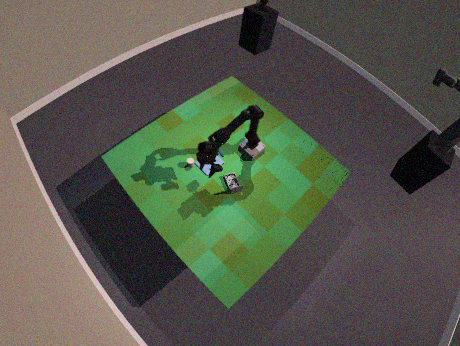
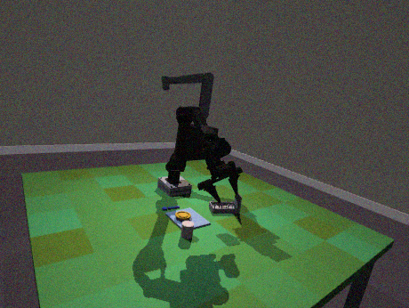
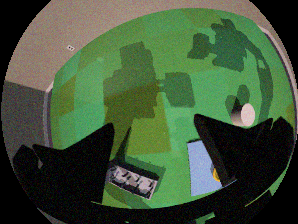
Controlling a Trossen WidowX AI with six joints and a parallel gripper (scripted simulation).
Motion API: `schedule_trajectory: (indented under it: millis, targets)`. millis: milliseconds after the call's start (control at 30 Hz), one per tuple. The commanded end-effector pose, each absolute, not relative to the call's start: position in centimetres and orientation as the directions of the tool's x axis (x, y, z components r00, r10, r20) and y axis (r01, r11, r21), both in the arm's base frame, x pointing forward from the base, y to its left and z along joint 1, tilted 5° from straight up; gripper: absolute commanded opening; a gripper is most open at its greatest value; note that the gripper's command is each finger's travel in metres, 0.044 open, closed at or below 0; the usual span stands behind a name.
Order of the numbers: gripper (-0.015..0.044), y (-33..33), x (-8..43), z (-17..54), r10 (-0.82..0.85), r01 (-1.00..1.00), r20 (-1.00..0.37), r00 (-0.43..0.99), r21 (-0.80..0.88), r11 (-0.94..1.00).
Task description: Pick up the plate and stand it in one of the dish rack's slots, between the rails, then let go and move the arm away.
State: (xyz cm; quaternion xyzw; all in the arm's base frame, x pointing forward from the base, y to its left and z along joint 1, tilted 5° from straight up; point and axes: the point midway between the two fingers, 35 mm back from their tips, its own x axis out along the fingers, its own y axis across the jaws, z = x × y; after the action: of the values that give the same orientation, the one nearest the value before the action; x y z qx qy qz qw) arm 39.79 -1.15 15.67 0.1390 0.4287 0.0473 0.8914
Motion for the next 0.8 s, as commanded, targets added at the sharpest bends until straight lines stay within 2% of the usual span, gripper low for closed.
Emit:
schedule_trajectory:
  millis: [0, 467, 767]
  targets:
    - [0.0400, -4.2, 38.1, 16.0, 0.122, 0.065, -0.840, 0.529, 0.183, 0.981]
    - [0.0400, -10.8, 29.0, 19.6, -0.007, 0.003, -0.991, 0.133, -0.007, 1.000]
    - [0.0400, -11.0, 28.5, 19.6, -0.009, -0.004, -0.994, 0.112, -0.010, 1.000]
